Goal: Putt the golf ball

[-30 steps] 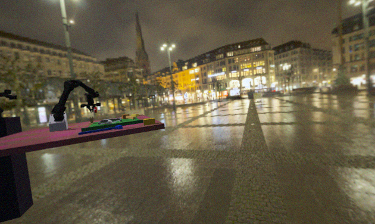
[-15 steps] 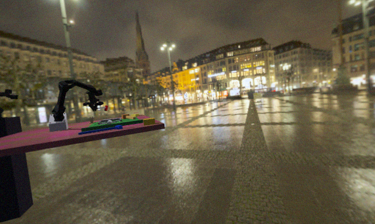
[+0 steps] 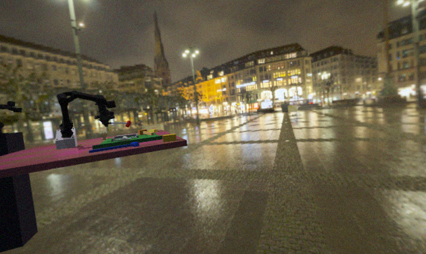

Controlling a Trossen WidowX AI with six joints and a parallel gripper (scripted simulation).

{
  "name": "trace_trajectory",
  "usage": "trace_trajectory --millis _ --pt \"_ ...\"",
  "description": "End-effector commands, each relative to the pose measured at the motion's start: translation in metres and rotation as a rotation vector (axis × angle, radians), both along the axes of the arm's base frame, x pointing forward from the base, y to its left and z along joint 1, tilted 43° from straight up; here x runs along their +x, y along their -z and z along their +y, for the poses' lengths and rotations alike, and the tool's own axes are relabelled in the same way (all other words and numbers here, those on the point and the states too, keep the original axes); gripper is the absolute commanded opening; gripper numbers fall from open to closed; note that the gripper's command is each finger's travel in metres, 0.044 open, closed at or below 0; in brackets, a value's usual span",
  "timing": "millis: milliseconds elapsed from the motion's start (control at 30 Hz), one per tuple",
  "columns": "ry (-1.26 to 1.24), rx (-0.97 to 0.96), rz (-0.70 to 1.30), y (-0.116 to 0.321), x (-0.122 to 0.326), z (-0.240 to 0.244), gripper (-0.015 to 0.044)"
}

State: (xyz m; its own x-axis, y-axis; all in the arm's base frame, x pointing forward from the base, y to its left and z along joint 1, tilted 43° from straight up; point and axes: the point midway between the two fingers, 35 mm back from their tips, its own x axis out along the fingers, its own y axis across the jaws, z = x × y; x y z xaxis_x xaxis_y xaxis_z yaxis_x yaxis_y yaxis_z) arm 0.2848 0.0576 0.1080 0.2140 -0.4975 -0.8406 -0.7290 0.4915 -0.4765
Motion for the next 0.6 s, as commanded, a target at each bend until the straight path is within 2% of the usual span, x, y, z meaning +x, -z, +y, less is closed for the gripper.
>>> trace_trajectory --millis 0,567 --pt "0.106 -0.003 -0.073 -0.022 -0.005 -0.025 0.0" --pt "0.51 -0.031 -0.34 -0.094 -0.053 -0.115 0.0"
